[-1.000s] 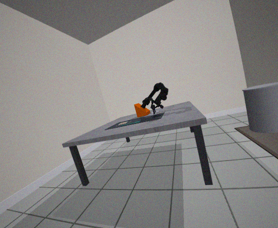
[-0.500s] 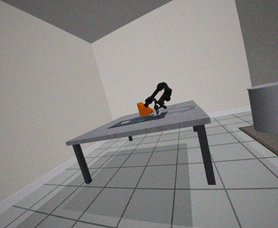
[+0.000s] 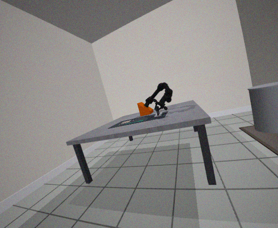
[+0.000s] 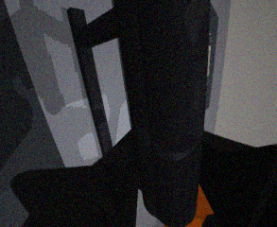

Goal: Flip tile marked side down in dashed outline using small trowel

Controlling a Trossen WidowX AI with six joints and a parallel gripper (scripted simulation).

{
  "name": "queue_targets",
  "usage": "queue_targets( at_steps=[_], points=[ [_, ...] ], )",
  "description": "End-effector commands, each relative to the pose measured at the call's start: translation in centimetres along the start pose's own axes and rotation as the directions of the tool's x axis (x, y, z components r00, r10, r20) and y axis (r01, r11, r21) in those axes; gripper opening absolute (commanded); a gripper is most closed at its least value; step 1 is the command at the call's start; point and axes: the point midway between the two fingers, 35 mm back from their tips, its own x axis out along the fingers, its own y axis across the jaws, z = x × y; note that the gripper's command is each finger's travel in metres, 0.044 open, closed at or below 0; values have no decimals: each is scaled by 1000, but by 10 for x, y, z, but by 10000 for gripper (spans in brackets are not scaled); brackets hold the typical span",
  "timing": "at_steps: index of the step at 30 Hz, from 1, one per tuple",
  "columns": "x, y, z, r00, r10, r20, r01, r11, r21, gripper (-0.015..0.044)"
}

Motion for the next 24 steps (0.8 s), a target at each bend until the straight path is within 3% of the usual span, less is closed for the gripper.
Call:
queue_targets(
  at_steps=[1,8,17,24],
  points=[
    [1,0,2,1000,-4,9,4,1000,4,131],
    [1,0,2,1000,-4,9,4,1000,4,300],
    [0,0,2,1000,-4,9,4,1000,4,300],
    [-27,1,3,1000,0,14,0,1000,1,300]
  ],
)
